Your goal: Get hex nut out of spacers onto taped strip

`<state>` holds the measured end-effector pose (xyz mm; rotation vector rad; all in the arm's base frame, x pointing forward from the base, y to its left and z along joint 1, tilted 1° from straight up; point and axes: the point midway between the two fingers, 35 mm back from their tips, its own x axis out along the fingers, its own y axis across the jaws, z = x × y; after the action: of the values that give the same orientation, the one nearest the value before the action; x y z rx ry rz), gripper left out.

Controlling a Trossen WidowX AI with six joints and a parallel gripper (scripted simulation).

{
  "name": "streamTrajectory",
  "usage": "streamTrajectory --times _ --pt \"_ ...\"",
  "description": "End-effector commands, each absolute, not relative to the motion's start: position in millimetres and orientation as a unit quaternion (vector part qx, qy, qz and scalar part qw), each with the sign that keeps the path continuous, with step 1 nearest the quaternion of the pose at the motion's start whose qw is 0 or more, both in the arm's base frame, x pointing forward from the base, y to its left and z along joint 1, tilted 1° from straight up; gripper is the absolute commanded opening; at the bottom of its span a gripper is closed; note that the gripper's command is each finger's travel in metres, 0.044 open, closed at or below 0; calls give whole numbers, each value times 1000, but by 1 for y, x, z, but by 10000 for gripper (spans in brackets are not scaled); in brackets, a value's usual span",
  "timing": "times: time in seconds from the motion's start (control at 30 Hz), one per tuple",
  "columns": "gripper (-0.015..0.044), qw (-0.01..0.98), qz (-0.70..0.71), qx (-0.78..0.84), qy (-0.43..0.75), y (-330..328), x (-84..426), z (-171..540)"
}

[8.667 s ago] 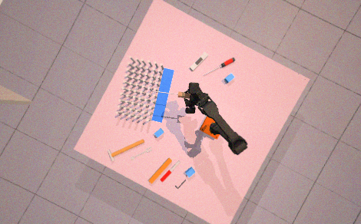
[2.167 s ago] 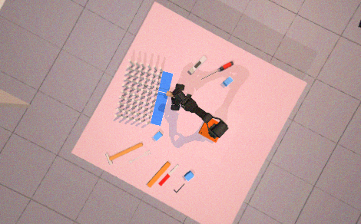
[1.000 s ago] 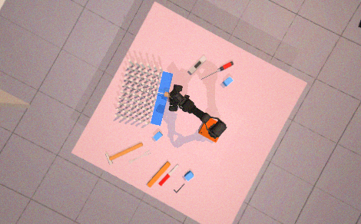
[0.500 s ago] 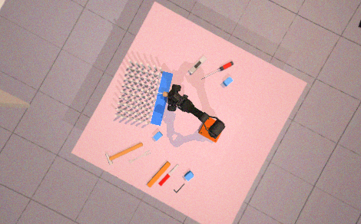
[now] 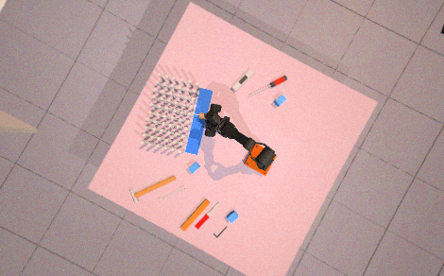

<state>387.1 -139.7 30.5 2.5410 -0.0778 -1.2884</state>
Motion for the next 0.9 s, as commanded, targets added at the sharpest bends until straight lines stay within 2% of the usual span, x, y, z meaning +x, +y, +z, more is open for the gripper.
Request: streamTrajectory --times 0.0,0.87 --pt "0 144 -447 882 -29 -140 388 27" --pt "0 143 -448 882 -28 -140 388 12"
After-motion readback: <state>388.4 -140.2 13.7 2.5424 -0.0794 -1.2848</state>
